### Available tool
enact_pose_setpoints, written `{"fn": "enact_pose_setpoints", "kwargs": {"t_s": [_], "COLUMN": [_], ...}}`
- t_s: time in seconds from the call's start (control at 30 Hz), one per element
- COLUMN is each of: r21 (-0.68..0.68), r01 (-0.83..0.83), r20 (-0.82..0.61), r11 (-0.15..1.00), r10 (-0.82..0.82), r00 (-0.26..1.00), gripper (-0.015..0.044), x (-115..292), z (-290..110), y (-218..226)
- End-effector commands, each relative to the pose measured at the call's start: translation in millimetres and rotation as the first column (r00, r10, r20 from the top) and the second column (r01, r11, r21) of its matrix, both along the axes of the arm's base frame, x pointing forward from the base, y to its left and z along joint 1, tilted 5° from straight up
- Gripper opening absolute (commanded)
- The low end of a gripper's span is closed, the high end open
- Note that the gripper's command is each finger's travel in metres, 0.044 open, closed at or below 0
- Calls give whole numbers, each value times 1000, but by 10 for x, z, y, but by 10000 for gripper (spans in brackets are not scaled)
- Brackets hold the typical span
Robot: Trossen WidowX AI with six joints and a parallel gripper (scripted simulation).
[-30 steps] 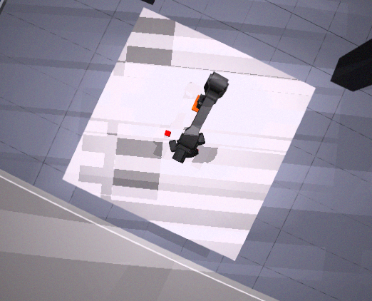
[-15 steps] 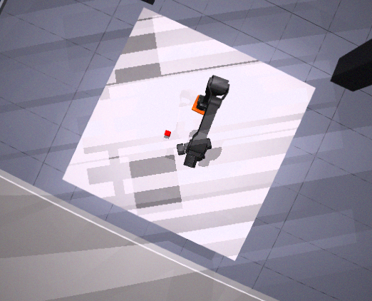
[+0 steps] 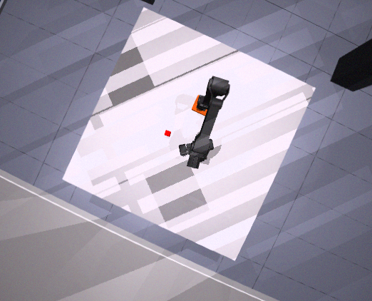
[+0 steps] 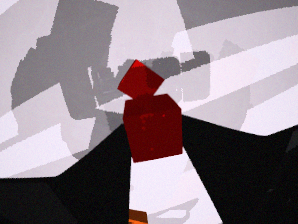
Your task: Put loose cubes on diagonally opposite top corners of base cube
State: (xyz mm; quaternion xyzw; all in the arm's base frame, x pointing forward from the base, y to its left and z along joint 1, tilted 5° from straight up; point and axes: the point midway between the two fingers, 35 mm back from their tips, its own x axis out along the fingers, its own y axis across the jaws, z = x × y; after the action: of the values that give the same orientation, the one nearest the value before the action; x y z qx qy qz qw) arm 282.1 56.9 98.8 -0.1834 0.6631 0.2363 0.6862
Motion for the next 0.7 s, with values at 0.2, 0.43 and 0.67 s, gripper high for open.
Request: {"fn": "enact_pose_setpoints", "kwargs": {"t_s": [0.2,0.43,0.67], "r21": [4,4,4], "r01": [4,5,5], "r20": [-2,-2,-2], "r11": [1000,1000,1000], "r10": [-4,-5,-5], "r00": [1000,1000,1000], "gripper": [105,105,105], "x": [0,-2,-2], "z": [-149,-271,-274], "y": [21,30,30]}}
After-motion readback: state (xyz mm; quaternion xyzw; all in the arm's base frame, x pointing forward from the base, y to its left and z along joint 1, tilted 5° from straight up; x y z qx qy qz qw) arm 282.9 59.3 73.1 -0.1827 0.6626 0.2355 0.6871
